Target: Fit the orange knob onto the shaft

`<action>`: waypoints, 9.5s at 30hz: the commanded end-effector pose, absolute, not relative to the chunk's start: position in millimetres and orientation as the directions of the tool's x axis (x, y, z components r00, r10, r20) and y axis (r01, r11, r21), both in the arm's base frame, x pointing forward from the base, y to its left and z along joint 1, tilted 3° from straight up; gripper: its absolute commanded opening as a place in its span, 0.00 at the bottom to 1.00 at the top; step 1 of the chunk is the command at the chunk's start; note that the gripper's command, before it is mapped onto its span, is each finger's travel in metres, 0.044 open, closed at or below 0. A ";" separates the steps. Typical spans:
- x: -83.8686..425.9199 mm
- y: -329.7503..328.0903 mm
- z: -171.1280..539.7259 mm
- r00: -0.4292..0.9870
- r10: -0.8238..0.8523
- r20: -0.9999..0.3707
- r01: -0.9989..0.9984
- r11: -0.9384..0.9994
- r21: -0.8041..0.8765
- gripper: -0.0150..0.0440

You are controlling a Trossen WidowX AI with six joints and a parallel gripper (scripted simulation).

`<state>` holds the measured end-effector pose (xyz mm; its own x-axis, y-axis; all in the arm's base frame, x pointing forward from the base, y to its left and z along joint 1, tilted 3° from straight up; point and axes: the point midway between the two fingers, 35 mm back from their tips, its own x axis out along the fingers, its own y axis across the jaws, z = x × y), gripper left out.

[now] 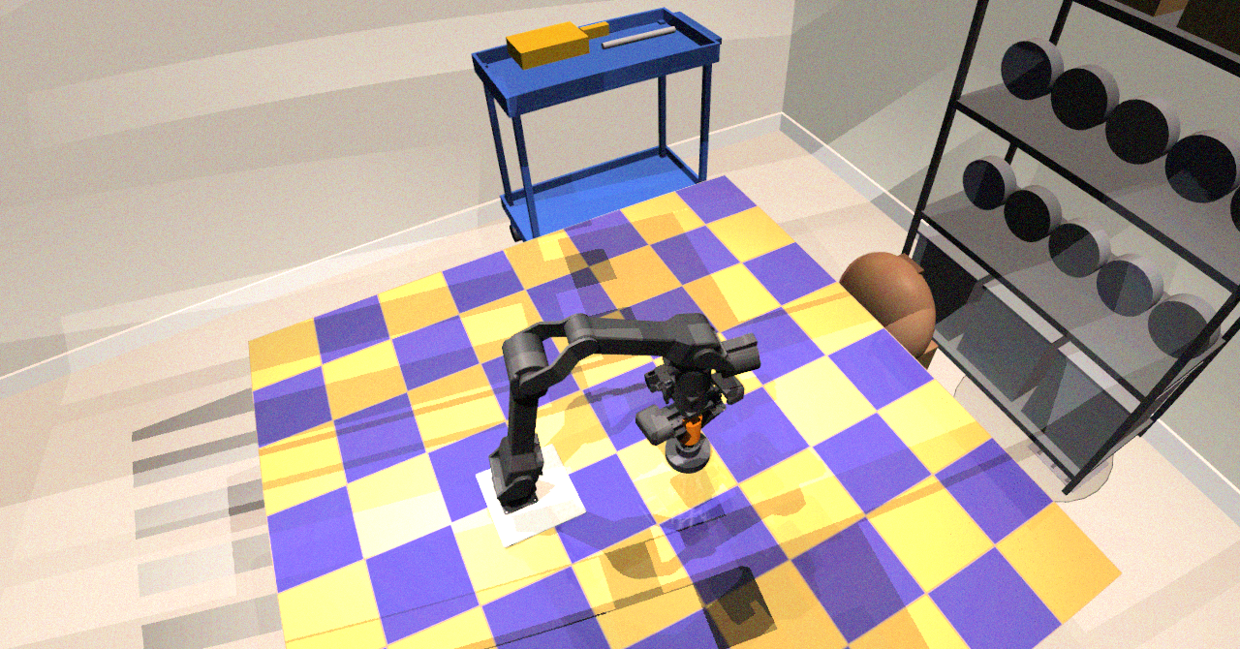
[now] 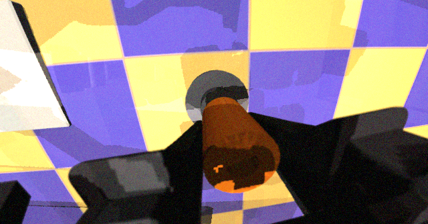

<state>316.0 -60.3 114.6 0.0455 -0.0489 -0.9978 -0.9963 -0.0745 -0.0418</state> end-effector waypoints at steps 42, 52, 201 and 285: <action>317.2 -60.0 117.0 0.050 -0.048 -0.998 -0.938 -0.345 -0.031 0.25; 316.5 -59.9 113.1 0.050 -0.048 -0.998 -0.906 -0.423 -0.025 0.25; 317.1 -60.1 117.0 0.050 -0.048 -0.998 -0.438 -0.899 0.021 0.25; 317.6 -60.0 118.0 0.051 -0.048 -0.998 0.054 0.998 -0.045 0.25</action>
<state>317.4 -60.5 114.4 0.0476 -0.0475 -0.9977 -0.5048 0.8608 -0.0651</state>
